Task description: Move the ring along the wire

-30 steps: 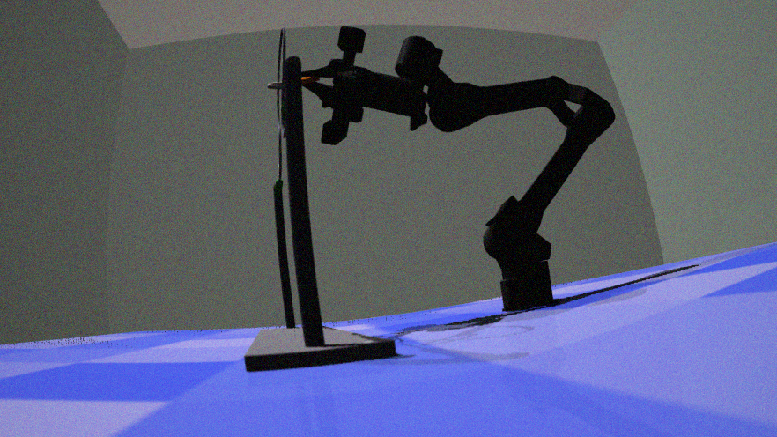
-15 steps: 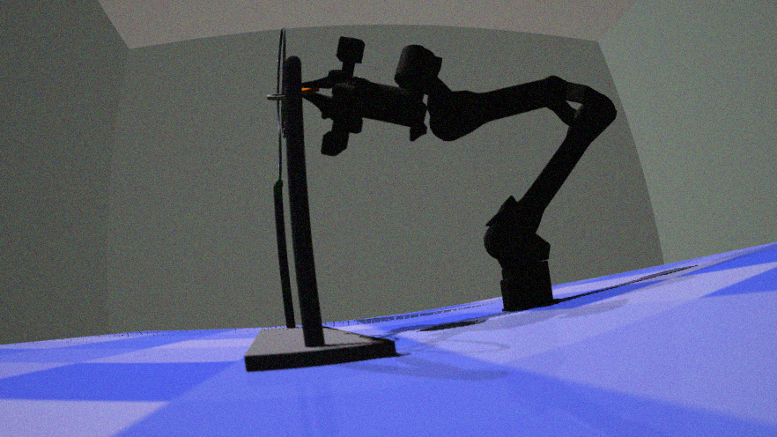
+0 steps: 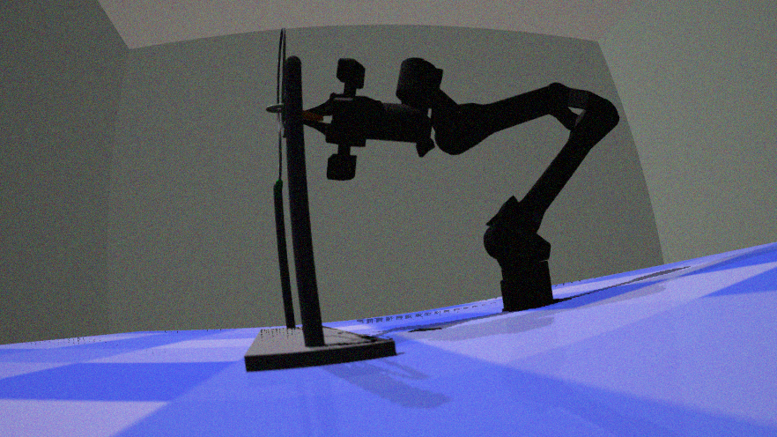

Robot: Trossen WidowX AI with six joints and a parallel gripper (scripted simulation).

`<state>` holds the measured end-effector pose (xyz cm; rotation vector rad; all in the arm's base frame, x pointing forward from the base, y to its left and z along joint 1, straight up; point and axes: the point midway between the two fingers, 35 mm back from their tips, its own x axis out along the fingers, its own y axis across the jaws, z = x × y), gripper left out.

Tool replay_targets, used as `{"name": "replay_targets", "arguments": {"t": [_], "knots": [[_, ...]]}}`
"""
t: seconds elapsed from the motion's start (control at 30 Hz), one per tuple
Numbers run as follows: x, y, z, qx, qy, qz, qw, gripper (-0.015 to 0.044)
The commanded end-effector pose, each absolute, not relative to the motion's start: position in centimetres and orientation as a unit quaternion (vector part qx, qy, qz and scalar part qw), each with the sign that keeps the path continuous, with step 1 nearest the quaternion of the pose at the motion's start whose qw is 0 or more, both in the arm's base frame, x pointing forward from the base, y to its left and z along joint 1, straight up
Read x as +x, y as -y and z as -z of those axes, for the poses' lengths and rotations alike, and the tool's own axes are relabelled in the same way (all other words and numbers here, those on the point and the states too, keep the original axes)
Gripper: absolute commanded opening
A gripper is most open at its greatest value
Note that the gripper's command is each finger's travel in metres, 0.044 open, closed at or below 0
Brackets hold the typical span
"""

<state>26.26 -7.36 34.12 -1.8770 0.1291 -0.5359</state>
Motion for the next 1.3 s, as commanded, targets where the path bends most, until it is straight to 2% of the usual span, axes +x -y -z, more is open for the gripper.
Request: {"name": "replay_targets", "arguments": {"t": [0.0, 0.63, 1.27], "knots": [[26.2, 7.9, -32.6, -0.766, -0.072, 0.222, 0.6, -0.015], [26.3, 7.8, -25.9, -0.611, -0.137, 0.174, 0.76, -0.015], [26.0, 4.7, -19.9, -0.421, -0.195, 0.116, 0.878, -0.015]]}}
